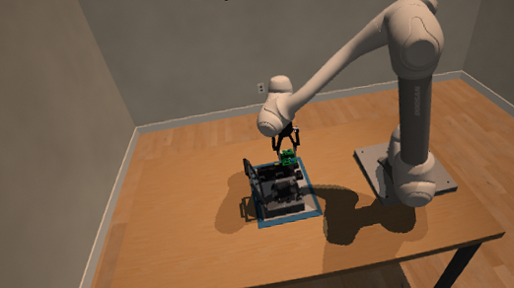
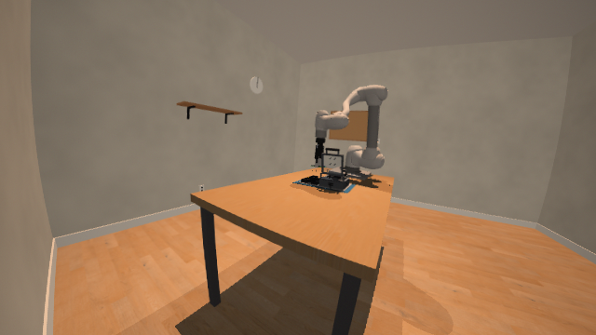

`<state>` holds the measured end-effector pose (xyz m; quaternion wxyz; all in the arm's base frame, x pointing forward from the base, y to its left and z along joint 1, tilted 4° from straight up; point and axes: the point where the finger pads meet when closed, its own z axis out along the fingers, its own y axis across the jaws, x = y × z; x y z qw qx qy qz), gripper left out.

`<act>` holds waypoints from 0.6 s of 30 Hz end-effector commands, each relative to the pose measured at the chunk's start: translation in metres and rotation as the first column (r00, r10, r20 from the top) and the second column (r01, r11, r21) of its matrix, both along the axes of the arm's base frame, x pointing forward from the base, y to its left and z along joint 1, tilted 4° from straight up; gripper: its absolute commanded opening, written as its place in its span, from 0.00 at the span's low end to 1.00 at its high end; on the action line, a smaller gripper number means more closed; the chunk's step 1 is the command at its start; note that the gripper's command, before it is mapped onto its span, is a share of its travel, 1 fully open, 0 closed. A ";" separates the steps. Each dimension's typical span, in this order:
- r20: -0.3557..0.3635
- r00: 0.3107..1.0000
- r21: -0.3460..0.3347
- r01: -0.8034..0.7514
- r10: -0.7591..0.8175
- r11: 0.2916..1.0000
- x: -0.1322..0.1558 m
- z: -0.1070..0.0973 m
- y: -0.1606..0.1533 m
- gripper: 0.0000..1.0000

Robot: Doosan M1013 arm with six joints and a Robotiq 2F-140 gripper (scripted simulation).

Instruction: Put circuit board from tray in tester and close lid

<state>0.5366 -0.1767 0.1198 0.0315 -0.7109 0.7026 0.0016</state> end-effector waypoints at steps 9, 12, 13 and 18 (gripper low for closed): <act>0.002 0.999 -0.002 -0.045 0.045 0.999 0.000 0.000 0.000 0.46; 0.003 0.998 -0.003 -0.065 0.065 0.998 0.000 0.000 0.000 0.46; 0.004 0.997 -0.003 -0.072 0.072 0.997 0.000 0.000 0.000 0.46; 0.005 0.993 -0.005 -0.115 0.115 0.993 0.000 0.000 0.000 0.46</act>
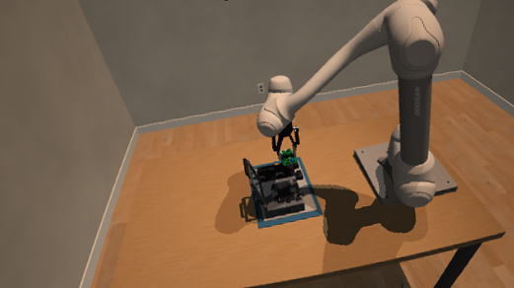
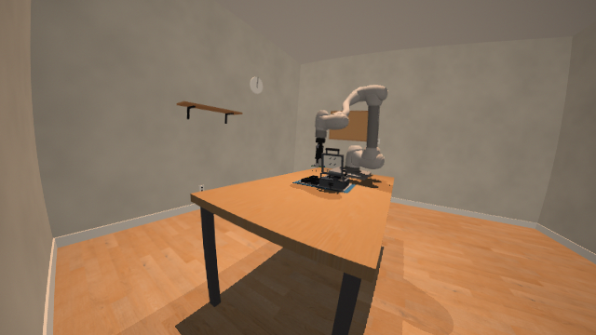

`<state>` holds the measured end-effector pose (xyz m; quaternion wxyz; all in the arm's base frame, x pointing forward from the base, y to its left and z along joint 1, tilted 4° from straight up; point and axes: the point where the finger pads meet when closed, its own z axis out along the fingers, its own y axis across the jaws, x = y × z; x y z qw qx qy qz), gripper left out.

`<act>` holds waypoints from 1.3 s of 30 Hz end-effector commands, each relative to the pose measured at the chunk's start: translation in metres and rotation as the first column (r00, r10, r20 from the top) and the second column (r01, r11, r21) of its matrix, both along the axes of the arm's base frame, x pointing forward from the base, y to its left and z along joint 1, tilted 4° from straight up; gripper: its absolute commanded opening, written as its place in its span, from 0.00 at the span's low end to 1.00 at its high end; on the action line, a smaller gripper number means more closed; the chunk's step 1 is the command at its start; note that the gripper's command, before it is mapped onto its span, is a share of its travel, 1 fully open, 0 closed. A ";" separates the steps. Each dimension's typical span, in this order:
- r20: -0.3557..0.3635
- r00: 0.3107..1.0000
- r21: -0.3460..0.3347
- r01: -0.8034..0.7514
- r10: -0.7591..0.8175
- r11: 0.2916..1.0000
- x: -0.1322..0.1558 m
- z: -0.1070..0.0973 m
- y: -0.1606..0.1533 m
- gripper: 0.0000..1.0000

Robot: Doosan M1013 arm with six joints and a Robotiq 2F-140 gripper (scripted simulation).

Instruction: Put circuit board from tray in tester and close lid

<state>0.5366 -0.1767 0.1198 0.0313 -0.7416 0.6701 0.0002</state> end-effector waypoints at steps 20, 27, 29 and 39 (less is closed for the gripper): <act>0.010 0.975 -0.010 -0.221 0.221 0.975 0.000 0.000 0.000 0.46; 0.014 0.943 -0.016 -0.331 0.331 0.943 0.000 0.000 0.000 0.46; 0.015 0.931 -0.018 -0.365 0.365 0.931 0.000 0.000 0.000 0.46; 0.019 0.862 -0.027 -0.506 0.506 0.862 0.000 0.000 0.000 0.46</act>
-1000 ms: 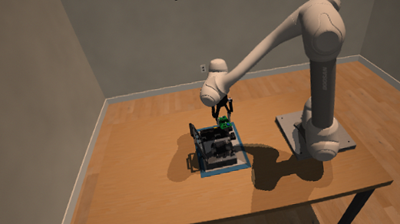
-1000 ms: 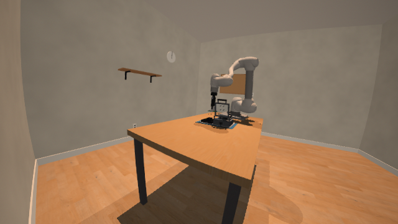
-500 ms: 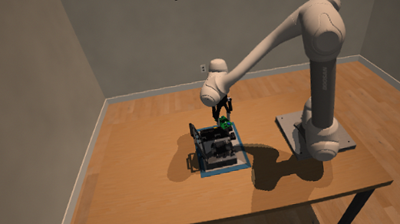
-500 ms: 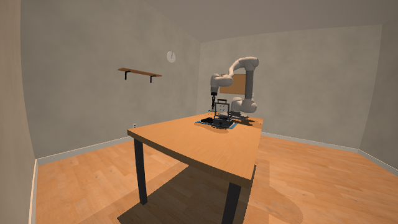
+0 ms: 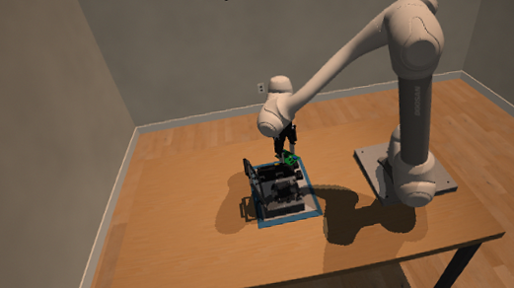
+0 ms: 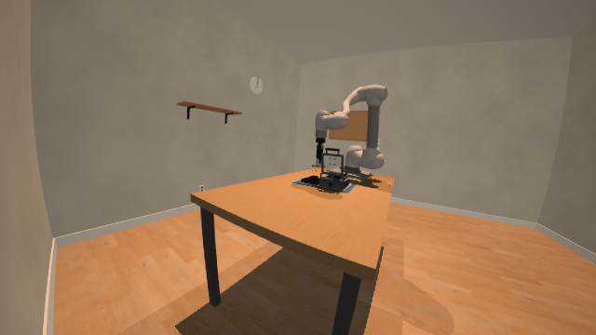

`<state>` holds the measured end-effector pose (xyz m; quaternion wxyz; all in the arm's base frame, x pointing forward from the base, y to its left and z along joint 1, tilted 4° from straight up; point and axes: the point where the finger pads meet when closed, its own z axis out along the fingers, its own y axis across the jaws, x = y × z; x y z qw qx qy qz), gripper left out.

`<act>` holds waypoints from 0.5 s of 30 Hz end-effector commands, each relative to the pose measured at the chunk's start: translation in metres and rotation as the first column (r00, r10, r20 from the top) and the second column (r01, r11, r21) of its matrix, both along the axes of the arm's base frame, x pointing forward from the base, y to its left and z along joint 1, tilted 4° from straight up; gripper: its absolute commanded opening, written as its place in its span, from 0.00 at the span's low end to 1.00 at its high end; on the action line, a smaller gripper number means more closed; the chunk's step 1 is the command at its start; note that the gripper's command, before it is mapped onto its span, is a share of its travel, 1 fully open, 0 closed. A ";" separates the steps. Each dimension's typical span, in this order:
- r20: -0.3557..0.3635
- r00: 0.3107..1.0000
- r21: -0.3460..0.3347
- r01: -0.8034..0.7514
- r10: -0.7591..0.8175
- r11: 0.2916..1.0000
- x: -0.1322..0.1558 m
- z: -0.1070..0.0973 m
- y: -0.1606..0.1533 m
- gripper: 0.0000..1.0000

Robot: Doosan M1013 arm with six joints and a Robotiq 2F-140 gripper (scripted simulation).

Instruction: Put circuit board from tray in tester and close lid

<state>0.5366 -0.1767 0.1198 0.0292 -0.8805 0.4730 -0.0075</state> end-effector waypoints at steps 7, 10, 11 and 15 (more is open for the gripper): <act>0.010 0.980 -0.006 -0.199 0.199 0.980 0.000 0.000 0.000 0.46; 0.012 0.964 -0.010 -0.266 0.266 0.964 0.000 0.000 0.000 0.46; 0.013 0.957 -0.011 -0.289 0.289 0.957 0.000 0.000 0.000 0.46; 0.015 0.942 -0.014 -0.334 0.334 0.942 0.000 0.000 0.000 0.46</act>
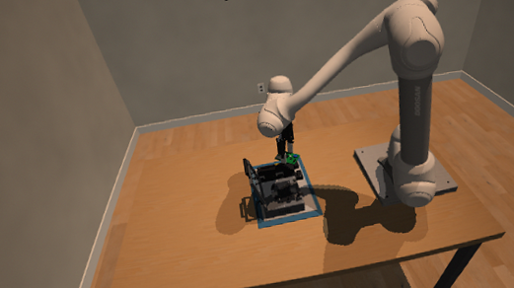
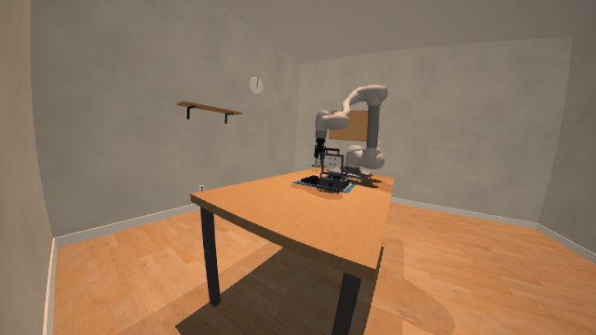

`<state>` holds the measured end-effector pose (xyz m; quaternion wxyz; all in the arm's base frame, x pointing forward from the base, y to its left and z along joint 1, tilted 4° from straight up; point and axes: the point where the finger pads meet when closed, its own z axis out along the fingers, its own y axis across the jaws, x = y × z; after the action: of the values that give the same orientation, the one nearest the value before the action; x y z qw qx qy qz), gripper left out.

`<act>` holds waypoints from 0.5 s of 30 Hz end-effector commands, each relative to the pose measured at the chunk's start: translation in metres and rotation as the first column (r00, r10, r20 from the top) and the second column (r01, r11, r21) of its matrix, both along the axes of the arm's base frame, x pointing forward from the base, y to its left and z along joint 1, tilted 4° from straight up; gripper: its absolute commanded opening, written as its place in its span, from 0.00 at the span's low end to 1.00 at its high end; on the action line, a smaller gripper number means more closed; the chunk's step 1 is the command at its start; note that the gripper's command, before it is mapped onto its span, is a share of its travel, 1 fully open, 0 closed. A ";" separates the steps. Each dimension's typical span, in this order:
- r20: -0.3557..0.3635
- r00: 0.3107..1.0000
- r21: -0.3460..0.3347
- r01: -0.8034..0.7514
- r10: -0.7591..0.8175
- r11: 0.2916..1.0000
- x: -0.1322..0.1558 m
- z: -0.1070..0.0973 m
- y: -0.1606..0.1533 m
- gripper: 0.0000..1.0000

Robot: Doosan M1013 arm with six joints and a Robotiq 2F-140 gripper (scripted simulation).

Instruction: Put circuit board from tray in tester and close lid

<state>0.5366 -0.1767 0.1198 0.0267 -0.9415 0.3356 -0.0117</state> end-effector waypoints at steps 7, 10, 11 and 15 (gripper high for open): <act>0.011 0.977 -0.005 -0.212 0.212 0.977 0.000 0.000 0.000 0.46; 0.014 0.958 -0.009 -0.286 0.286 0.958 0.000 0.000 0.000 0.46; 0.015 0.951 -0.010 -0.310 0.310 0.951 0.000 0.000 0.000 0.46; 0.018 0.913 -0.016 -0.407 0.407 0.913 0.000 0.000 0.000 0.46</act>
<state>0.5366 -0.1767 0.1198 0.0238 -0.9833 0.1796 -0.0158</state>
